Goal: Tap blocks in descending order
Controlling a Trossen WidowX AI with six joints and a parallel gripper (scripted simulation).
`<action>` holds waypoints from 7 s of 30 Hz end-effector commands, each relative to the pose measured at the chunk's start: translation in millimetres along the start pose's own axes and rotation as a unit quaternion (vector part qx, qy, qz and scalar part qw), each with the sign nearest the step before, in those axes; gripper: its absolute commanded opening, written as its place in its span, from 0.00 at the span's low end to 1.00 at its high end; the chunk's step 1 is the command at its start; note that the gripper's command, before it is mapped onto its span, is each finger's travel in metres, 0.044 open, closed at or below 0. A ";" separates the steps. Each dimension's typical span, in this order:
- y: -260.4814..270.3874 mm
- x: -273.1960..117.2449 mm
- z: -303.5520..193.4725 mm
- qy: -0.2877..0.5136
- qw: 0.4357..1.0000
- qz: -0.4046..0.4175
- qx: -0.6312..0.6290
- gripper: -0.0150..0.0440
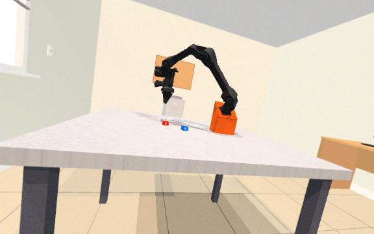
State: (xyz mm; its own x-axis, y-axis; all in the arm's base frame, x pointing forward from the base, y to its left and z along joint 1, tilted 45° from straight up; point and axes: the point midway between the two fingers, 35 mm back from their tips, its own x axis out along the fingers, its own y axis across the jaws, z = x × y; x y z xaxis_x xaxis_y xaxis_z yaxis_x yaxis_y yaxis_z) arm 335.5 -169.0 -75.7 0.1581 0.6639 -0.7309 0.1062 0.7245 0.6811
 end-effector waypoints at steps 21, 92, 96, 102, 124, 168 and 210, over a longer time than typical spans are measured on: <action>6.4 72.5 -6.7 0.012 1.000 0.010 0.003 0.29; 108.5 71.4 -3.5 0.013 1.000 0.013 0.004 0.29; 108.6 77.5 -3.5 0.013 1.000 0.013 0.004 0.29; 108.9 87.1 -3.7 0.013 1.000 0.013 0.004 0.29; 108.5 70.3 -3.5 0.013 1.000 0.013 0.004 0.29; 189.6 70.5 -107.0 0.015 1.000 0.014 0.007 0.29; 334.5 -19.5 -110.7 0.015 1.000 0.016 0.006 0.82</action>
State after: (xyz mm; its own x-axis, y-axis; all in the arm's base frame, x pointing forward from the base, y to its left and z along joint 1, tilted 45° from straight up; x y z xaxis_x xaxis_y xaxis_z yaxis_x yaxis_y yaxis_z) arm 269.2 71.5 132.4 0.1352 0.6896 -0.7115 0.1038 0.7042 0.7023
